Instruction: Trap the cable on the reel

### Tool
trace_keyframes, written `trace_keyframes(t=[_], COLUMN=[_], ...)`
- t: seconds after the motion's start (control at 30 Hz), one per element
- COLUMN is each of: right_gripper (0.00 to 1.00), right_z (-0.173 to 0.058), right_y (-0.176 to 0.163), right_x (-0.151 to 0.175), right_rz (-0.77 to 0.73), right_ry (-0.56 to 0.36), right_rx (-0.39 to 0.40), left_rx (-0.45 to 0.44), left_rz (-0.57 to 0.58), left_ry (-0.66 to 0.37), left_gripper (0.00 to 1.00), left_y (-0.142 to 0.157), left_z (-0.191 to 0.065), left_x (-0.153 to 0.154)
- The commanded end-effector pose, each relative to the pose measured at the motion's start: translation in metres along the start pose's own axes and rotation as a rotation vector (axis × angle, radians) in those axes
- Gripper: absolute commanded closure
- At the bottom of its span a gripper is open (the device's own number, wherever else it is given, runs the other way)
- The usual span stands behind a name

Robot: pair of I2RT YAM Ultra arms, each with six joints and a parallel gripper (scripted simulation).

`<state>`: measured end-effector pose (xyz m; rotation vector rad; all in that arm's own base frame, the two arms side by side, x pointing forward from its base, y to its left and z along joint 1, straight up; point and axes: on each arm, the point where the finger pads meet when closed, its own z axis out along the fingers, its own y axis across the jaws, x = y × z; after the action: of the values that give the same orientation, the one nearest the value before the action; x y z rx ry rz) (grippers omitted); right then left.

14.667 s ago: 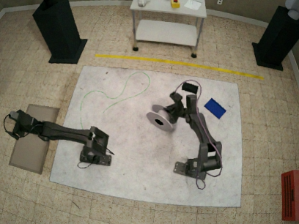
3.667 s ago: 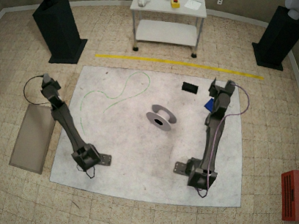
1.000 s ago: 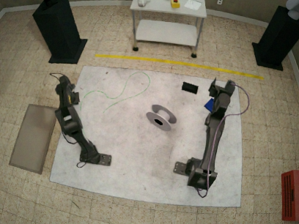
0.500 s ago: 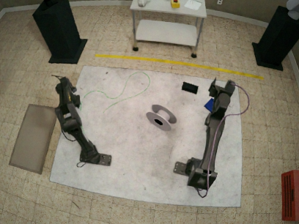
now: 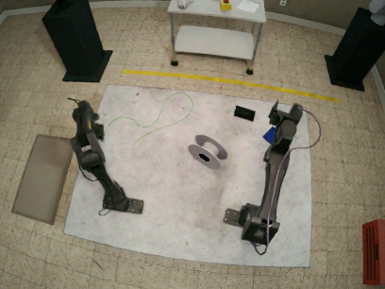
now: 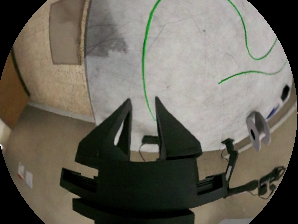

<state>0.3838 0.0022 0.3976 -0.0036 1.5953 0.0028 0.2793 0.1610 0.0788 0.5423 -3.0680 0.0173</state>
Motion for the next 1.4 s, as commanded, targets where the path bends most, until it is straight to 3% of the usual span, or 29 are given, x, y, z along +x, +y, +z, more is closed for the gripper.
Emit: trace_keyframes(t=[0.0,0.43,0.53,0.6,0.77,1.07,1.27,1.37], right_gripper=[0.25,0.25,0.25,0.25,0.25,0.25,0.25,0.25], right_z=[-0.012,-0.012,-0.012,-0.012,-0.012,-0.012,-0.012,-0.012], right_y=[-0.007,-0.007,-0.007,-0.007,-0.007,-0.007,-0.007,-0.007], right_x=[-0.034,-0.034,-0.034,-0.034,-0.034,-0.034,-0.034,-0.034], right_rz=[0.003,0.003,0.003,0.003,0.003,0.003,0.003,0.003], right_ry=[-0.084,-0.084,-0.084,-0.084,-0.084,-0.084,-0.084,-0.084], right_rx=[0.023,0.023,0.023,0.023,0.023,0.023,0.023,0.023], left_rx=[-0.011,-0.010,-0.014,-0.007,-0.008,-0.011,-0.017,-0.011], left_rz=[0.019,0.021,0.021,0.021,0.014,0.013,0.010,0.008], left_ry=[-0.016,-0.006,-0.032,0.009,-0.007,-0.020,-0.059,-0.023], left_gripper=[0.70,0.70,0.70,0.70,0.70,0.70,0.70,0.70], left_y=[0.000,-0.001,0.000,-0.002,0.001,0.003,0.004,0.003], left_z=[0.006,0.049,0.044,0.060,0.068,0.069,0.055,0.058], left_x=[-0.008,-0.014,-0.021,-0.010,-0.013,-0.014,-0.016,-0.006])
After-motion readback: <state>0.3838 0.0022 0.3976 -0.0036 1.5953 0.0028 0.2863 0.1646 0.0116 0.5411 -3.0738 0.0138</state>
